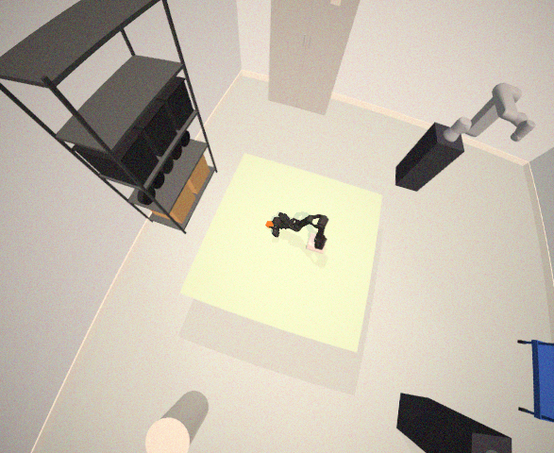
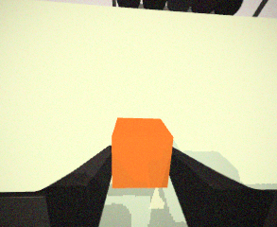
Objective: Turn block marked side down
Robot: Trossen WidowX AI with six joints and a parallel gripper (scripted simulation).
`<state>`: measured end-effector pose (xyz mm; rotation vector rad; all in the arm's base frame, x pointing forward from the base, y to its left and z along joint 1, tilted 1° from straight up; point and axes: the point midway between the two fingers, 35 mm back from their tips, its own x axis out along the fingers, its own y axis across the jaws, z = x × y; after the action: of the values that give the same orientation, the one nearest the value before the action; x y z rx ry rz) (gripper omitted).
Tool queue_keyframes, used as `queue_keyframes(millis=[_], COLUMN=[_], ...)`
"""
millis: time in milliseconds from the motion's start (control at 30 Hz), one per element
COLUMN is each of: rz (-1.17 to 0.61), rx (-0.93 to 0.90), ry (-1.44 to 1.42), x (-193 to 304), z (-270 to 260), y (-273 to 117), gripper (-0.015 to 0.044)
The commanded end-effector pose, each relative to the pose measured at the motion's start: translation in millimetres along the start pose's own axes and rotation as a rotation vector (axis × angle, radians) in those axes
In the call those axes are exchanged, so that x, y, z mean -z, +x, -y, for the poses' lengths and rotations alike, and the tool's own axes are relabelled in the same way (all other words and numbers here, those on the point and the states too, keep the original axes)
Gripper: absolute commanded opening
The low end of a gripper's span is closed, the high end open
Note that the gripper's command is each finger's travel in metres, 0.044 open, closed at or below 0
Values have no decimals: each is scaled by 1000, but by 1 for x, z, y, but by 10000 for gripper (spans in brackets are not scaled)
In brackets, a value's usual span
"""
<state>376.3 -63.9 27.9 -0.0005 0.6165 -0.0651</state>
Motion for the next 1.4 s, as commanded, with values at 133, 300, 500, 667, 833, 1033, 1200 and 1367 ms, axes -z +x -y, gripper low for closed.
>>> queue_keyframes(millis=[133, 300, 500, 667, 833, 1033, 1200, 1367], rz=[101, 133, 154, 154, 154, 154, 154, 154], rx=[-7, -7, -7, -7, -7, -7, -7, -7], ry=[2, 1, 1, 1, 1, 1, 1, 1], x=[10, 10, 9, 9, 9, 9, 9, 9], z=[-2, -3, -3, -3, -3, -3, -3, -3], y=[-7, -10, -11, -11, -11, -11, -11, -11], gripper=[0, 0, 0, 0, 26, 184, 315, 440])
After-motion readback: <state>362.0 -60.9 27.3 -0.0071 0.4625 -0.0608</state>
